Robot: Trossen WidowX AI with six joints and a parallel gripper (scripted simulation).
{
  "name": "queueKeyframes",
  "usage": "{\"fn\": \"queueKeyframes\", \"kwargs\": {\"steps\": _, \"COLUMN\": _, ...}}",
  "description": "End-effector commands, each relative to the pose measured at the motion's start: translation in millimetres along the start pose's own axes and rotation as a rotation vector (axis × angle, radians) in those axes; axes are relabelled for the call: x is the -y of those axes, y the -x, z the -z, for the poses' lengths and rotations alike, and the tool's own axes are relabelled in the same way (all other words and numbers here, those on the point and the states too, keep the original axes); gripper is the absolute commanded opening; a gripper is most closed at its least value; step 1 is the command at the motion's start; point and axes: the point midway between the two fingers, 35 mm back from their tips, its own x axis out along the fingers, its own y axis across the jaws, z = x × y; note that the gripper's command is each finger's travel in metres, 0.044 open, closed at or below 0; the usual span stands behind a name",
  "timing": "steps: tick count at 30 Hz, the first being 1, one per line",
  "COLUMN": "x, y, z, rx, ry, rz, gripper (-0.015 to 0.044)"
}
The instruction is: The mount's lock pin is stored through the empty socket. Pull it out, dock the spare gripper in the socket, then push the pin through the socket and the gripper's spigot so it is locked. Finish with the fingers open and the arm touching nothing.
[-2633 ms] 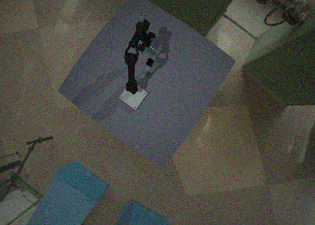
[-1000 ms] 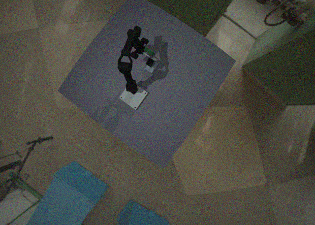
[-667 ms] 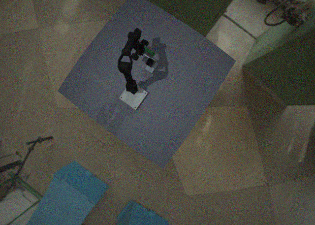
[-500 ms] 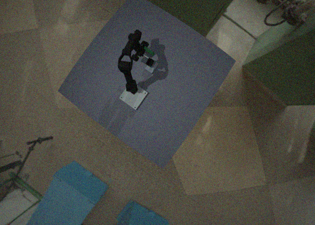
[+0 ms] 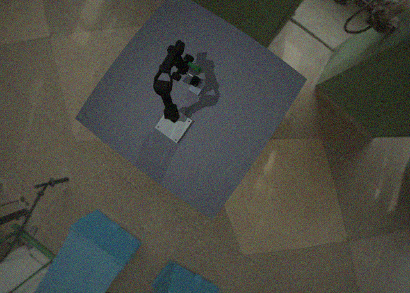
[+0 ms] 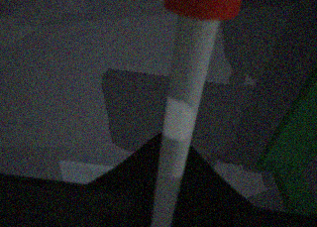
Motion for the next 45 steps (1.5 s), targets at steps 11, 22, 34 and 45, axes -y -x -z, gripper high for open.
{"fn": "queueKeyframes", "kwargs": {"steps": 11, "x": -1, "y": -3, "z": 8, "rx": 0.001, "ry": 0.000, "rz": 0.002, "gripper": 0.0000}}
{"fn": "queueKeyframes", "kwargs": {"steps": 22, "x": 0, "y": -5, "z": 14, "rx": 0.001, "ry": -0.001, "rz": 0.004, "gripper": 0.0000}}
{"fn": "queueKeyframes", "kwargs": {"steps": 34, "x": 0, "y": -6, "z": 20, "rx": 0.002, "ry": -0.001, "rz": 0.004, "gripper": 0.0000}}
{"fn": "queueKeyframes", "kwargs": {"steps": 45, "x": 0, "y": -7, "z": 24, "rx": 0.002, "ry": 0.000, "rz": 0.003, "gripper": 0.0000}}
